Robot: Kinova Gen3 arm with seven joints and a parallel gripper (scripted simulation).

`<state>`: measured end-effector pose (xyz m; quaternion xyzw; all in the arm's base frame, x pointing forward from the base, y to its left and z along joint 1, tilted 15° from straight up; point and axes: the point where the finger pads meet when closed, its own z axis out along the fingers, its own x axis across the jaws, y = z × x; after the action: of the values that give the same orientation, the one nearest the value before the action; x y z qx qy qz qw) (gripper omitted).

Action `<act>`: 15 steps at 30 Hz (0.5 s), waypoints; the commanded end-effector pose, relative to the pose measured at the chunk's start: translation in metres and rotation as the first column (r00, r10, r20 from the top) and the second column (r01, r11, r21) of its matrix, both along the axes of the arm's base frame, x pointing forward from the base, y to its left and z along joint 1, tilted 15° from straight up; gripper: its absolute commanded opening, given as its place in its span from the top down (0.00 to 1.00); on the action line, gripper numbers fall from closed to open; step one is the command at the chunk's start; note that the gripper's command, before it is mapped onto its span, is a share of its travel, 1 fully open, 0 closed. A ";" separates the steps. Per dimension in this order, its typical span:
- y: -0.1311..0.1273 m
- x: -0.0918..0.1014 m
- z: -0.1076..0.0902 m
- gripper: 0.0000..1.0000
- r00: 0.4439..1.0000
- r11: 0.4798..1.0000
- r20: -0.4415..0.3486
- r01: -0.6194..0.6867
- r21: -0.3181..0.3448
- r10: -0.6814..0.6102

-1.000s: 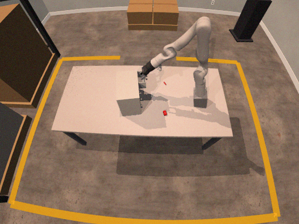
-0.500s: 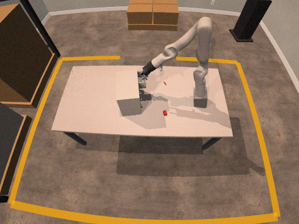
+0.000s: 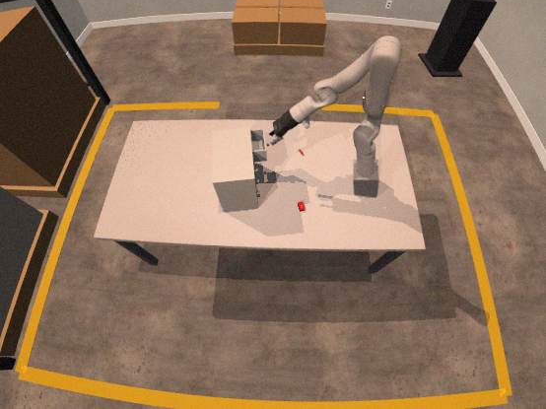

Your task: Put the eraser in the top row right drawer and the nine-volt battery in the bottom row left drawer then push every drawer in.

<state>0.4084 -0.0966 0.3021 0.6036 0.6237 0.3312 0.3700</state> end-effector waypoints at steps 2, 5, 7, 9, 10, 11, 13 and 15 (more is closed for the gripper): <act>-0.001 -0.027 0.000 0.00 1.000 1.000 0.003 0.005 -0.004 -0.005; -0.004 -0.033 -0.003 0.00 1.000 1.000 -0.002 0.012 -0.008 -0.012; -0.004 -0.044 -0.005 0.00 1.000 1.000 -0.002 0.012 -0.007 -0.012; -0.003 -0.052 -0.006 0.00 1.000 1.000 -0.005 0.011 -0.013 -0.011; -0.004 -0.054 -0.007 0.00 1.000 1.000 -0.009 0.008 -0.022 -0.008; -0.004 -0.056 -0.007 0.00 1.000 1.000 -0.012 0.007 -0.025 -0.007; -0.004 -0.060 -0.008 0.00 1.000 1.000 -0.018 0.005 -0.029 -0.006; -0.004 -0.062 -0.007 0.00 1.000 1.000 -0.021 0.006 -0.026 -0.007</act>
<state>0.3507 -0.1019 0.2910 0.6044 0.6310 0.3144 0.3711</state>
